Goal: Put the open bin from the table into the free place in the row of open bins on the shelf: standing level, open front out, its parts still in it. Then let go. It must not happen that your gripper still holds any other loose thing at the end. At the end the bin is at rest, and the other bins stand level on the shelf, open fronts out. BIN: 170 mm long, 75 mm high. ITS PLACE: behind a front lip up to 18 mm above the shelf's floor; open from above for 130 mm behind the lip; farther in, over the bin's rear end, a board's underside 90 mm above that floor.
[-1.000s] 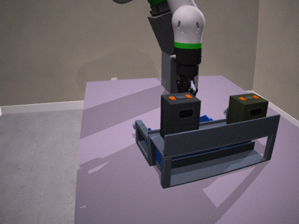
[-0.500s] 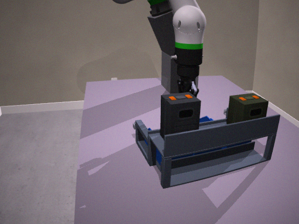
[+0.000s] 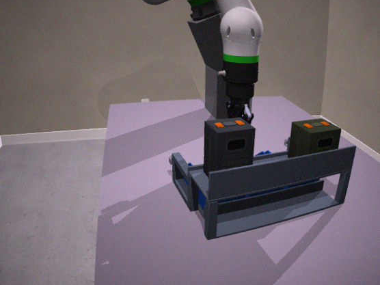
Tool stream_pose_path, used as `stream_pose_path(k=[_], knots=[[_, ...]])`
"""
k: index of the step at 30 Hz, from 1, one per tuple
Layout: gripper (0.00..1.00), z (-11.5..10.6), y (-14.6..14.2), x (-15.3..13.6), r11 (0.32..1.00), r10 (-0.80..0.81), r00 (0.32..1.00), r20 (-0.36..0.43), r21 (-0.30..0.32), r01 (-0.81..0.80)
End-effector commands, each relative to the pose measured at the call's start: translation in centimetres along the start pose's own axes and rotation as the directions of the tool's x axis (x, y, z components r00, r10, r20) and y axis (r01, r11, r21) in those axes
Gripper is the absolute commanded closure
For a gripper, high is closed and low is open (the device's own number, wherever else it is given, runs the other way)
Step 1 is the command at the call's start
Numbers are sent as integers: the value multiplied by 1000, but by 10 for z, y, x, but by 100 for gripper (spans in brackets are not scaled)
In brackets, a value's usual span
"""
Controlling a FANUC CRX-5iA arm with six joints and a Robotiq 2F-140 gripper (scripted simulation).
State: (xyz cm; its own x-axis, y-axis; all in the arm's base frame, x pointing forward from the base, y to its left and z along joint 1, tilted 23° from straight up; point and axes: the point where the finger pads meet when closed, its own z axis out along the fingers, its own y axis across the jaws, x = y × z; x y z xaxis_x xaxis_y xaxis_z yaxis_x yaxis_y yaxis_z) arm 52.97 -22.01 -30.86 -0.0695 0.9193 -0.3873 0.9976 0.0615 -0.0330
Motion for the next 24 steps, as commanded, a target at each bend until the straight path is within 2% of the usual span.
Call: stream_pose_path(k=[1, 24], knots=[[100, 0, 1, 0, 1000, 0, 1000, 0, 0, 0], [100, 0, 3, 0, 1000, 0, 1000, 0, 0, 0]])
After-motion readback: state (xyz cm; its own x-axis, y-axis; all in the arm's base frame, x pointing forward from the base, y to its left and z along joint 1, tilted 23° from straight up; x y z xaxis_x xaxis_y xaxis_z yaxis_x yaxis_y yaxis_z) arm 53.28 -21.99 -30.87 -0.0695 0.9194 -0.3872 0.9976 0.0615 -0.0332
